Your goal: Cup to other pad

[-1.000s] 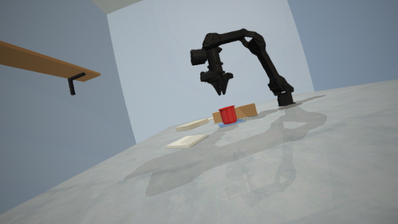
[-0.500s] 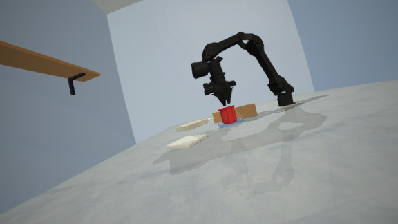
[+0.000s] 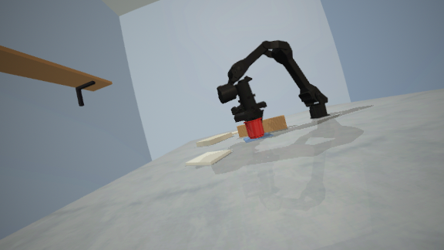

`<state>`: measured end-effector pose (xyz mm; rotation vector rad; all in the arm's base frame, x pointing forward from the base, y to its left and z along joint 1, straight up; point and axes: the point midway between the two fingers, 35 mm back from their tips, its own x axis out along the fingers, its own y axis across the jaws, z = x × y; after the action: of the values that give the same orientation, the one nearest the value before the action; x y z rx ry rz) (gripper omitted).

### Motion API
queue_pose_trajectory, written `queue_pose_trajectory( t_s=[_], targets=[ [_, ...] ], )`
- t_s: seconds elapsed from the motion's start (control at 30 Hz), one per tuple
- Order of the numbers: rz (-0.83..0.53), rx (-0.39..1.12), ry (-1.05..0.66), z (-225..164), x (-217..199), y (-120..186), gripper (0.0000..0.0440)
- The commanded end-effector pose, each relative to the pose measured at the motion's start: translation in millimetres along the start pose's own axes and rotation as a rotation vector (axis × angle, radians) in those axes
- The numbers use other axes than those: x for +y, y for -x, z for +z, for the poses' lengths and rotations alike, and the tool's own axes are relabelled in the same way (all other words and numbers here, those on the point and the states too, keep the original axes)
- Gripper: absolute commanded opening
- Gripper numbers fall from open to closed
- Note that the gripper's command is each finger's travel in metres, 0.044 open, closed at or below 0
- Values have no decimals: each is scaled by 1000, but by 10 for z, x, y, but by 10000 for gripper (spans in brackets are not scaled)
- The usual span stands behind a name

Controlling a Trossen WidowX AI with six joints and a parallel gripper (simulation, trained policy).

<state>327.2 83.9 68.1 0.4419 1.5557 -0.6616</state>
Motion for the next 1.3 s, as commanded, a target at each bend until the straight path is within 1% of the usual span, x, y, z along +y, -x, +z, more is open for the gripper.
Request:
queue_pose_trajectory(
  t_s=[0.0, 0.13, 0.17, 0.63, 0.93, 1.27],
  targets=[
    [-6, 2, 34, -11, -7, -108, 99],
    [-5, -6, 64, 2, -24, -148, 7],
    [-5, -9, 67, 7, -31, -142, 0],
    [36, -28, 39, 52, -88, 103, 0],
    [69, -36, -29, 90, -225, 381, 0],
    [118, -58, -119, 234, -395, 671, 0]
  ],
)
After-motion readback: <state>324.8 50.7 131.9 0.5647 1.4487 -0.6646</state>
